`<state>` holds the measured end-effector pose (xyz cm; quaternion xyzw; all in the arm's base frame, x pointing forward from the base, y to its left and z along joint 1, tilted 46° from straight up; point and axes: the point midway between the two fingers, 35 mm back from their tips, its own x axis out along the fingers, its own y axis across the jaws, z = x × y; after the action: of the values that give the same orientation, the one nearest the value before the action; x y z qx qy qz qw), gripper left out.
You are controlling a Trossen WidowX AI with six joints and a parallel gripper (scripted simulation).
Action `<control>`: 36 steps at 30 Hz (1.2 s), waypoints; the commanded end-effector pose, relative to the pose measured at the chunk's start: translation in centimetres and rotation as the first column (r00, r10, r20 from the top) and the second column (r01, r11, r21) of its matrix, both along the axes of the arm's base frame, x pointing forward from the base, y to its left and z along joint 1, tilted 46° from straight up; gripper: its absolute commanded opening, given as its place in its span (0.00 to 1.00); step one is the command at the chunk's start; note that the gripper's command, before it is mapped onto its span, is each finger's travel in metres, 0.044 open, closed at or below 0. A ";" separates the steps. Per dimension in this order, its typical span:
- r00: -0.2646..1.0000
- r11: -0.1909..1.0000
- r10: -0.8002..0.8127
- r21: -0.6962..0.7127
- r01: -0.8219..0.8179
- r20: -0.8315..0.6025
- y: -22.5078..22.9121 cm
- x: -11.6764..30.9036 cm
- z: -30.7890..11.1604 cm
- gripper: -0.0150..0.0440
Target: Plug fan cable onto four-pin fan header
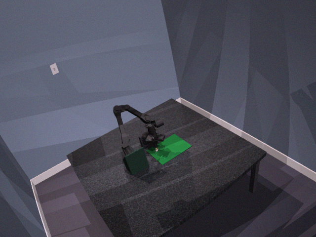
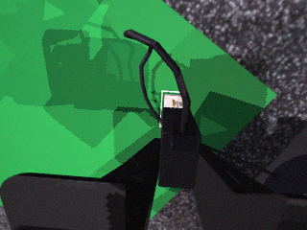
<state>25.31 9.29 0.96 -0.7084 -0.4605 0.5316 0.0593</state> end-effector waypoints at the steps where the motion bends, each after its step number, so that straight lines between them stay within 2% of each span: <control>1: 1.000 1.000 -0.003 0.003 0.003 -0.003 0.1 0.1 0.1 0.25; 36: 1.000 1.000 -0.002 0.004 0.002 -0.003 1.7 0.2 -1.4 0.25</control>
<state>25.52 10.97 -0.38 -0.7085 -0.4606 0.5314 0.0599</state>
